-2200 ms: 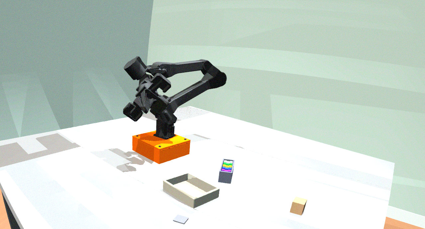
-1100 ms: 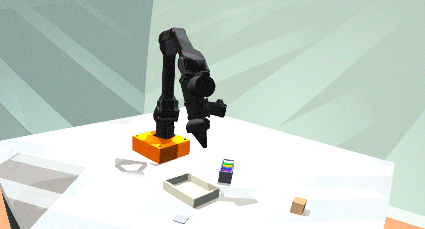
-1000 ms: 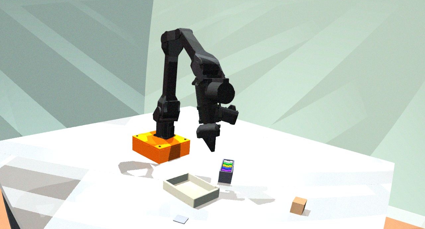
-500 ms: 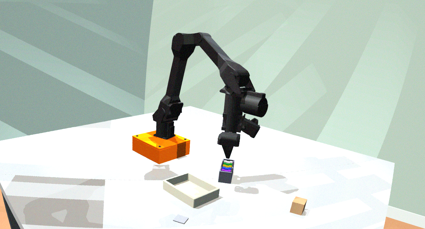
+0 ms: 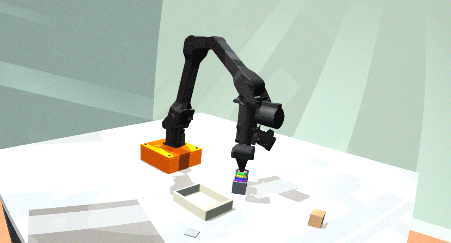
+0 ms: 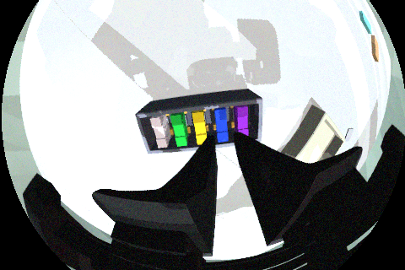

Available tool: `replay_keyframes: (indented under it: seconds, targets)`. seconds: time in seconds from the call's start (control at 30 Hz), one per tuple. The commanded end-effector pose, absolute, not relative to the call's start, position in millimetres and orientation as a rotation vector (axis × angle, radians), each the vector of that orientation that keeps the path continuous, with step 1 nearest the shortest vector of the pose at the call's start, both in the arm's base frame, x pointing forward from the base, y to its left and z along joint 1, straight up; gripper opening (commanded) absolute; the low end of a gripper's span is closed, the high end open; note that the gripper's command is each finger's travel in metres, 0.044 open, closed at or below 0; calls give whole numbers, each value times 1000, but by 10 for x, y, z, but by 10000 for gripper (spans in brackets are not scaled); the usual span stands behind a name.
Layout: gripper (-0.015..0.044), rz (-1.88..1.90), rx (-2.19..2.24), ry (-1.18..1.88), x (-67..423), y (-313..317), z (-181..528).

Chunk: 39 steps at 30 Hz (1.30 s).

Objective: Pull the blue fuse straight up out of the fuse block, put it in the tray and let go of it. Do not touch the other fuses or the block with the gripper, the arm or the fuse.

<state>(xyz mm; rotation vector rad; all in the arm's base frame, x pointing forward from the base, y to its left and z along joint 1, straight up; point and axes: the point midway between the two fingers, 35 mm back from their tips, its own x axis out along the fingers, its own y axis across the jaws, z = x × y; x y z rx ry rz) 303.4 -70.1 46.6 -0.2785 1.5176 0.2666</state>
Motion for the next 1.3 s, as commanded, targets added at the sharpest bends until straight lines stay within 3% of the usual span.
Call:
replay_keyframes:
  seconds: [0.0,1.27]
  targets:
    - [65,261,-277,1526,3026,-708,410]
    - [65,261,-277,1526,3036,-714,185]
